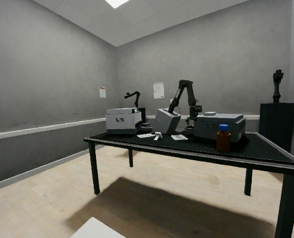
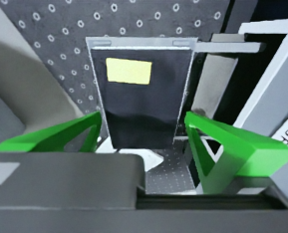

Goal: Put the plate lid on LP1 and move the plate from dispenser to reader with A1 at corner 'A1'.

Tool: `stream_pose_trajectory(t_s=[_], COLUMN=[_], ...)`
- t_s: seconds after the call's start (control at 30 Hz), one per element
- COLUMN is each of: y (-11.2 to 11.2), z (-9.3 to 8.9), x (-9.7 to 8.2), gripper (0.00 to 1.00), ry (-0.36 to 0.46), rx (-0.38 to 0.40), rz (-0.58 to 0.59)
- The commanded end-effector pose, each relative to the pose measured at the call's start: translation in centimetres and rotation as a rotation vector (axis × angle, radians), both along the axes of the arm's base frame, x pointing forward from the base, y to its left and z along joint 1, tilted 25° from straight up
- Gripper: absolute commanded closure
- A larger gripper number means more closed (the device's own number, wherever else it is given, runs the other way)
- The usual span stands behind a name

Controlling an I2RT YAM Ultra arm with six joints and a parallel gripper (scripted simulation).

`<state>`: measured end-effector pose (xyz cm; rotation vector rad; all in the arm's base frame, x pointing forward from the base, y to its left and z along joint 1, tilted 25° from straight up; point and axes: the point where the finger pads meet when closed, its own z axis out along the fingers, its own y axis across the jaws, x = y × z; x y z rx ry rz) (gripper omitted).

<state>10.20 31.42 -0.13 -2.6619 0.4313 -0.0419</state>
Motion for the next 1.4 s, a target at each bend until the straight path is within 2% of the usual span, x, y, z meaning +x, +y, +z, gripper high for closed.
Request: stream_pose_trajectory(t_s=[0.0,0.67,1.37], y=[-0.02,-0.07,0.01], z=[-0.74,-1.68,-1.43], x=[-0.35,-0.47,-0.45], gripper=[0.00,0.00,0.00], ry=[0.007,0.012,0.010], rx=[-0.010,-0.025,-0.018], rz=[0.001,0.003,0.004])
